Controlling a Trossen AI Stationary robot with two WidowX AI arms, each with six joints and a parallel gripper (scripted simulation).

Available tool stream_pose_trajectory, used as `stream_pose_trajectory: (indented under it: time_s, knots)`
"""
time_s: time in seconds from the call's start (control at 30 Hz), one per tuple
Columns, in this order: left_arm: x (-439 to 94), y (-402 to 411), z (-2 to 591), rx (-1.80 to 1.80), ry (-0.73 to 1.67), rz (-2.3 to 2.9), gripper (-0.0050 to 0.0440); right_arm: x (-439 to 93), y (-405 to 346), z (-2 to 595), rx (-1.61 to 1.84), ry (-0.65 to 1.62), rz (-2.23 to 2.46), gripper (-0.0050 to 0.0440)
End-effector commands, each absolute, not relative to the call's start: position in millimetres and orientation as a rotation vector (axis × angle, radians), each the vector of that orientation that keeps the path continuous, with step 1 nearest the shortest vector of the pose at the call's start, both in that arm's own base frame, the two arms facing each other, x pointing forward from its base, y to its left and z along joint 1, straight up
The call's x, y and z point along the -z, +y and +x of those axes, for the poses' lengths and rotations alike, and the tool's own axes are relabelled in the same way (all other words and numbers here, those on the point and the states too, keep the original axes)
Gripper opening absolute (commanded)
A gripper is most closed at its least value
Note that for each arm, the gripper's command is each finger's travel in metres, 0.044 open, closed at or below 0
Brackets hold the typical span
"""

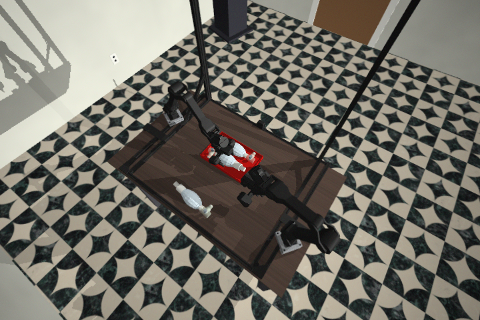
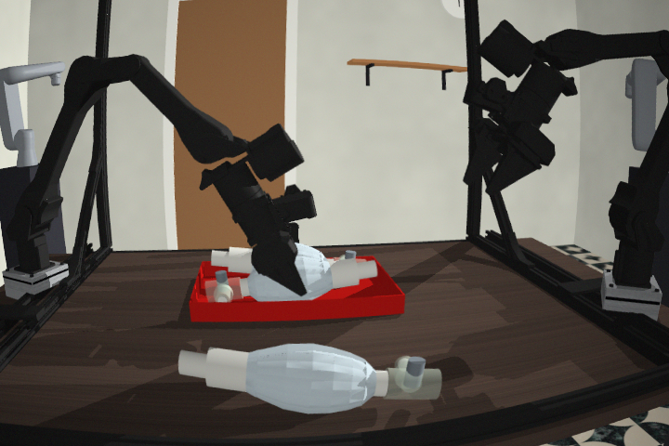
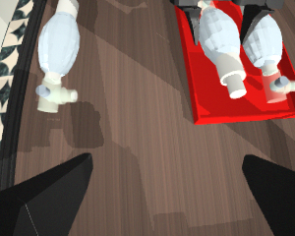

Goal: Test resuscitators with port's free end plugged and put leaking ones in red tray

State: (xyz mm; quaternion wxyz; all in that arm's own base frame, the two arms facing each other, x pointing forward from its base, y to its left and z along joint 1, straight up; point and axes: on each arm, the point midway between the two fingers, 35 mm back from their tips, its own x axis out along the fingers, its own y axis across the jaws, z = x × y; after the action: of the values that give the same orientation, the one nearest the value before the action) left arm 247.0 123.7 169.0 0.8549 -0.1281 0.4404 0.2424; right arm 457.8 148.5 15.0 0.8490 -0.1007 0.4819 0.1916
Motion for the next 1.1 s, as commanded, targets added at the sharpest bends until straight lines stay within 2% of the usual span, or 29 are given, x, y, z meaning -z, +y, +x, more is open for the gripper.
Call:
stream_pose_trajectory:
  time_s: [0.0,0.1,0.5,0.87,1.07]
  knots:
    - [-169,124,247,-0.51,0.926,-0.269,0.044,-86,150,462,-0.404,0.984,-0.21,0.044]
    - [-169,124,247,-0.51,0.926,-0.269,0.044,-112,151,463,-0.404,0.984,-0.21,0.044]
    - [-169,124,247,-0.51,0.926,-0.269,0.044,-112,151,463,-0.404,0.984,-0.21,0.044]
    - [-169,124,247,-0.51,0.926,-0.269,0.044,-169,169,321,-0.404,0.993,-0.212,0.044]
    - [-169,124,247,-0.51,0.926,-0.269,0.044,-169,169,321,-0.404,0.993,-0.212,0.044]
